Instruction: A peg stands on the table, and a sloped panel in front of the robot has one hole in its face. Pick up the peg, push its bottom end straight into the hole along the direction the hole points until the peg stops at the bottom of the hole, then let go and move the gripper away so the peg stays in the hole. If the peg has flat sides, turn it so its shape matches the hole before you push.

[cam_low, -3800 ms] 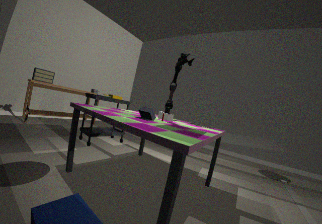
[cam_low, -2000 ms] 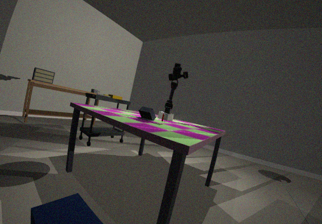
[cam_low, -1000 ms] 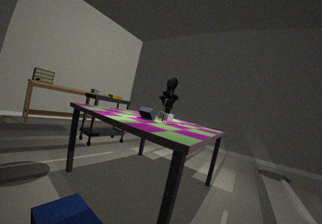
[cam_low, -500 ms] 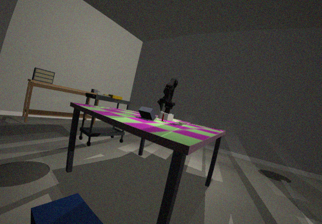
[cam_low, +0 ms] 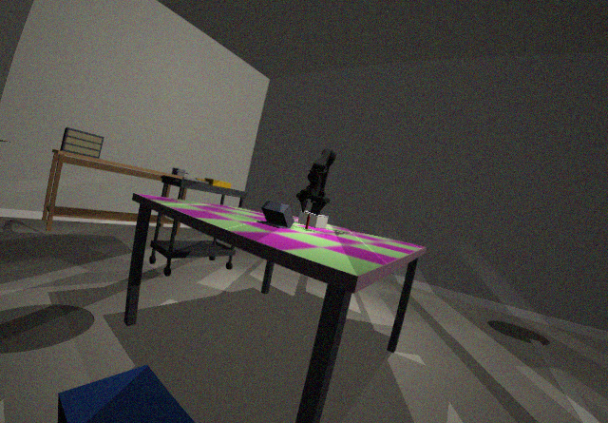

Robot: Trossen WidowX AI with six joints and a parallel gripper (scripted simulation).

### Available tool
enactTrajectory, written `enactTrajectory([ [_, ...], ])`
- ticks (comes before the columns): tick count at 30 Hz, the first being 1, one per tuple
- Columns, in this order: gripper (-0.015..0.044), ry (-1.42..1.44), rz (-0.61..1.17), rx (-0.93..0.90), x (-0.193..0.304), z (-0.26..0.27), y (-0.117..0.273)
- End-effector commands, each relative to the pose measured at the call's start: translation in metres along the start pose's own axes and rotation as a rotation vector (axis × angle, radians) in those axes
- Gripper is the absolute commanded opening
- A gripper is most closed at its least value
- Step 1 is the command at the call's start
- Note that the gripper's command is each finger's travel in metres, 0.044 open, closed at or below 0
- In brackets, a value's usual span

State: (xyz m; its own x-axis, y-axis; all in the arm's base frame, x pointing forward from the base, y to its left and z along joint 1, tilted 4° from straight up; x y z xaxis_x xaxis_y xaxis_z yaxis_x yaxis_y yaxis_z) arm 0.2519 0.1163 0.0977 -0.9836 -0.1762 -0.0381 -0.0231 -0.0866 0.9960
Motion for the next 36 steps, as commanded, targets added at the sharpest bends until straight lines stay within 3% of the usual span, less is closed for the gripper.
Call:
enactTrajectory([
  [1,0.0440,-0.007,0.009,0.008,0.001,-0.001,-0.009],
  [28,0.0440,-0.007,0.010,0.008,0.004,-0.003,-0.045],
  [36,0.0230,0.000,0.004,0.001,0.003,-0.002,-0.042],
])
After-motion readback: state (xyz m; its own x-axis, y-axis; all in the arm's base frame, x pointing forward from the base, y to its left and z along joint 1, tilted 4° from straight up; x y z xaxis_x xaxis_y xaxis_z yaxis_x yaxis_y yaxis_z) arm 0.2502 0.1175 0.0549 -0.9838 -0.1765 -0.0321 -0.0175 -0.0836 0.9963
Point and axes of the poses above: the point midway between the two fingers, 35 mm back from their tips, its own y axis back along the fingers, its own z axis across the jaws, x = y × z, the point moved 5 cm from there along y, back along the fingers, and after that the axes turned 15 degrees about y, right-handed, at the moved point
